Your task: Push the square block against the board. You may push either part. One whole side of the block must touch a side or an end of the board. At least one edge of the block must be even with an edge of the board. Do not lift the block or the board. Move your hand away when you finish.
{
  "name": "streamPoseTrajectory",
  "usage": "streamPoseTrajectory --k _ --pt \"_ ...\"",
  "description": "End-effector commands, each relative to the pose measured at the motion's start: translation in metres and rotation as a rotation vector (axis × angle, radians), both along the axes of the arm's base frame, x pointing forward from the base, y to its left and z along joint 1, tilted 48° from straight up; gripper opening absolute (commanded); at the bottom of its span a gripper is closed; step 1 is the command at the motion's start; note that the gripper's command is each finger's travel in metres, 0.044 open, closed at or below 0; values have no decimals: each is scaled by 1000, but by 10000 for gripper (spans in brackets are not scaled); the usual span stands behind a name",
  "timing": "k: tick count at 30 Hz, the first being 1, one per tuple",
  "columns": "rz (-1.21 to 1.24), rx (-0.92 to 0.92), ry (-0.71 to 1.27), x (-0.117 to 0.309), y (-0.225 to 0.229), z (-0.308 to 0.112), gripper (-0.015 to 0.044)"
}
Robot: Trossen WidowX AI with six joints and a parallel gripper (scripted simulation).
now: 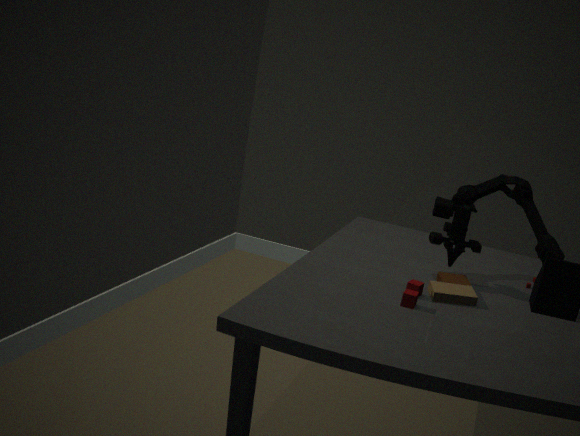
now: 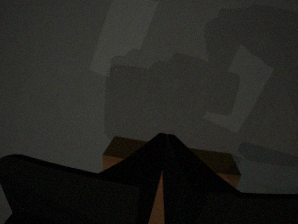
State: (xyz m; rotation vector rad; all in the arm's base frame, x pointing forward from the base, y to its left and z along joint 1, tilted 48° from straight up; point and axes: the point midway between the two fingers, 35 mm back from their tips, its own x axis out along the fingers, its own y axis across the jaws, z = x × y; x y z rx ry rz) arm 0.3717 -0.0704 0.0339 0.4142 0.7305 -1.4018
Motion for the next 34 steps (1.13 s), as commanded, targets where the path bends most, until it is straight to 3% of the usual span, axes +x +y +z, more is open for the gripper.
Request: streamPoseTrajectory --k 1,34 --pt "-19 -12 23 -8 -30 -22 0" --pt "-18 -9 23 -9 -21 -32 0"
